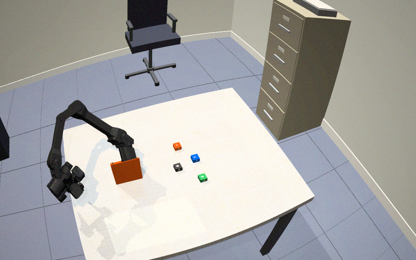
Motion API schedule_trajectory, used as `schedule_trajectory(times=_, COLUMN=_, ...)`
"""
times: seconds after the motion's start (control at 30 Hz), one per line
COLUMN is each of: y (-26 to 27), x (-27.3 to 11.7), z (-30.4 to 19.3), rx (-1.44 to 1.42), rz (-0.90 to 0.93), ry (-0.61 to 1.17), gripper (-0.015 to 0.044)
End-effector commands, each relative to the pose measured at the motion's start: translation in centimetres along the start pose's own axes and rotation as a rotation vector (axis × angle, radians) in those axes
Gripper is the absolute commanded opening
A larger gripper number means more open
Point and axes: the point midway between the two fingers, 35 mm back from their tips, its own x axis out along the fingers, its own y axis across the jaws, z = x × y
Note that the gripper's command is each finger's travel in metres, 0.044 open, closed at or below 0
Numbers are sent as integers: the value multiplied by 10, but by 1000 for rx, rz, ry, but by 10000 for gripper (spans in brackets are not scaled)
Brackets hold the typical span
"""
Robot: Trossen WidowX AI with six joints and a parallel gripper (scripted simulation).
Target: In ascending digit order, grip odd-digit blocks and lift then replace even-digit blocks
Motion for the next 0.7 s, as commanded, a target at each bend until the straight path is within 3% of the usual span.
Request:
schedule_trajectory(times=0.0, y=0, x=-1, z=2, rx=1, rz=-3, ry=-3, gripper=400)
schedule_trajectory(times=0.07, y=3, x=-12, z=20, rx=3, rz=-24, ry=-25, gripper=400)
schedule_trajectory(times=0.33, y=13, x=-117, z=116, rx=-106, rz=-219, ry=-162, gripper=400)
schedule_trajectory(times=0.67, y=92, x=-208, z=231, rx=-313, rz=-349, ry=-301, gripper=400)
